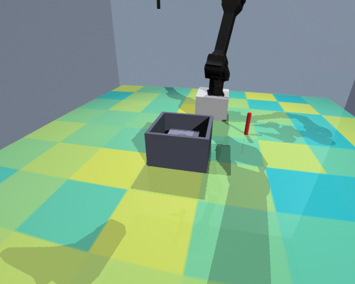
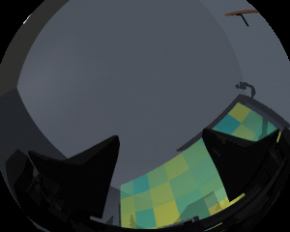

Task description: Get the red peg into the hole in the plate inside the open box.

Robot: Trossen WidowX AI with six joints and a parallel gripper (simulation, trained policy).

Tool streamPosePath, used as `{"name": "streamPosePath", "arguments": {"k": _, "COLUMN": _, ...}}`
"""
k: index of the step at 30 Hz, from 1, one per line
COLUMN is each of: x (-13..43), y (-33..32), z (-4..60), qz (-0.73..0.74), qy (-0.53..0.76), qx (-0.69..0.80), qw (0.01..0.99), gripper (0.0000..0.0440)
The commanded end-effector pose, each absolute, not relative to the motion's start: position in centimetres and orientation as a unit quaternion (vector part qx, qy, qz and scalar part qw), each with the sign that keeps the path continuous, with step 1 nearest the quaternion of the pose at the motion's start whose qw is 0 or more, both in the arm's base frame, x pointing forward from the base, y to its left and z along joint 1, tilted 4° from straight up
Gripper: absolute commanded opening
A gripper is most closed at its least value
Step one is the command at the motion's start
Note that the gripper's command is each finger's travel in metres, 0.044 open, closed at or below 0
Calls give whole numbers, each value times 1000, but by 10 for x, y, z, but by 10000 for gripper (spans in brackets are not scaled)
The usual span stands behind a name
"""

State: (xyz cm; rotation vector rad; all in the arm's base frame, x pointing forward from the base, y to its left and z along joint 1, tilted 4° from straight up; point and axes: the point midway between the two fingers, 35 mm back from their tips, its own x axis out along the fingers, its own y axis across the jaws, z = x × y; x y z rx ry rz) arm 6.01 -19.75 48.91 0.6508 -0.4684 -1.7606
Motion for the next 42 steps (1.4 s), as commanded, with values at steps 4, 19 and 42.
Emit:
{"name": "streamPosePath", "arguments": {"k": 4, "x": 81, "y": -203, "z": 474, "qz": -741, "qy": -167, "qx": 283, "qw": 586, "gripper": 440}}
{"name": "streamPosePath", "arguments": {"k": 19, "x": 190, "y": -181, "z": 364, "qz": -665, "qy": 52, "qx": 316, "qw": 675, "gripper": 440}}
{"name": "streamPosePath", "arguments": {"k": 42, "x": 242, "y": -28, "z": 202, "qz": -506, "qy": 392, "qx": 295, "qw": 709, "gripper": 440}}
